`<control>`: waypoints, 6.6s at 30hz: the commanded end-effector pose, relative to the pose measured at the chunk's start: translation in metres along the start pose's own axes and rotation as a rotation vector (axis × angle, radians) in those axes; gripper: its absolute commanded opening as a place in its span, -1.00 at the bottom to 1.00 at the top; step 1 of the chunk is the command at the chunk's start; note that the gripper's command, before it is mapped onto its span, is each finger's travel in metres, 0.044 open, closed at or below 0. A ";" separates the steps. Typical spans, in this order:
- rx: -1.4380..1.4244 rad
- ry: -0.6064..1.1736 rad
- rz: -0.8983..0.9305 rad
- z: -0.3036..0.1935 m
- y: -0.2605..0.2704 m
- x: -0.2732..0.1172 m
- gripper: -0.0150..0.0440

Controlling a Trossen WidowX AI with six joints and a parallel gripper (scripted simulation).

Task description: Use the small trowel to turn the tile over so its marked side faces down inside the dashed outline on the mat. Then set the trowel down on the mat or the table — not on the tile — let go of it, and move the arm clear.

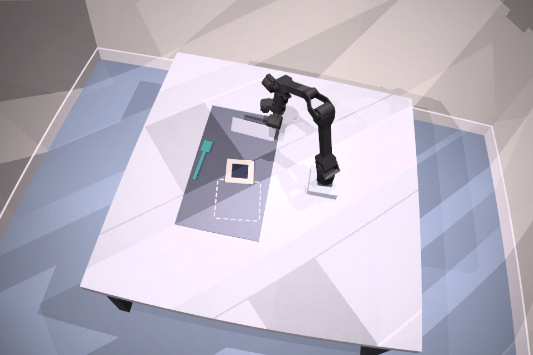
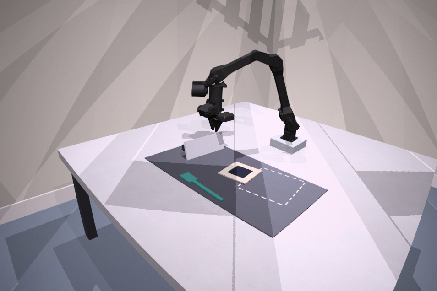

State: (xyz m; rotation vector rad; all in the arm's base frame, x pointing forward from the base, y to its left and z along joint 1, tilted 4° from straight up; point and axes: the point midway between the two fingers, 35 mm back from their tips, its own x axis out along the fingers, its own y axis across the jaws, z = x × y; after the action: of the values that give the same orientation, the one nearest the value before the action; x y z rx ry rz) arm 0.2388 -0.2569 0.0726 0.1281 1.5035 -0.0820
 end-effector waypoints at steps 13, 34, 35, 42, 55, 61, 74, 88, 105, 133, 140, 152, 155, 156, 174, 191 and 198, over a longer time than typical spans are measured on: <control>0.002 -0.002 0.001 0.000 0.026 0.007 -0.15; 0.002 -0.002 0.005 0.000 0.066 0.007 -0.15; 0.002 -0.002 0.005 0.000 0.068 0.007 -0.15; 0.002 -0.002 0.007 0.000 0.083 0.007 -0.15; 0.003 -0.001 0.006 0.000 0.096 0.006 -0.15; 0.003 -0.001 0.006 0.001 0.092 0.006 -0.15; 0.003 -0.002 0.000 0.000 0.019 -0.011 -0.15; 0.007 -0.004 -0.005 -0.001 0.012 -0.013 -0.15; 0.007 -0.004 -0.005 -0.001 0.012 -0.013 -0.40; 0.007 -0.004 -0.005 -0.001 0.012 -0.013 -0.49; 0.007 -0.004 -0.005 -0.001 0.012 -0.013 -0.49; 0.008 -0.004 -0.004 0.009 0.018 -0.016 0.11; 0.010 -0.008 0.001 0.049 0.050 -0.028 0.38; 0.011 -0.009 0.003 0.062 0.063 -0.033 0.42; 0.014 -0.011 0.008 0.091 0.100 -0.033 0.42; 0.014 -0.011 0.009 0.091 0.100 -0.005 0.42; 0.014 -0.011 0.009 0.091 0.100 0.002 0.33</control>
State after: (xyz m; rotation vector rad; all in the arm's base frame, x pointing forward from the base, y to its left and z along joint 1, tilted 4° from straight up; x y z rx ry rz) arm 0.3425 -0.1700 0.0823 0.1445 1.4898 -0.0818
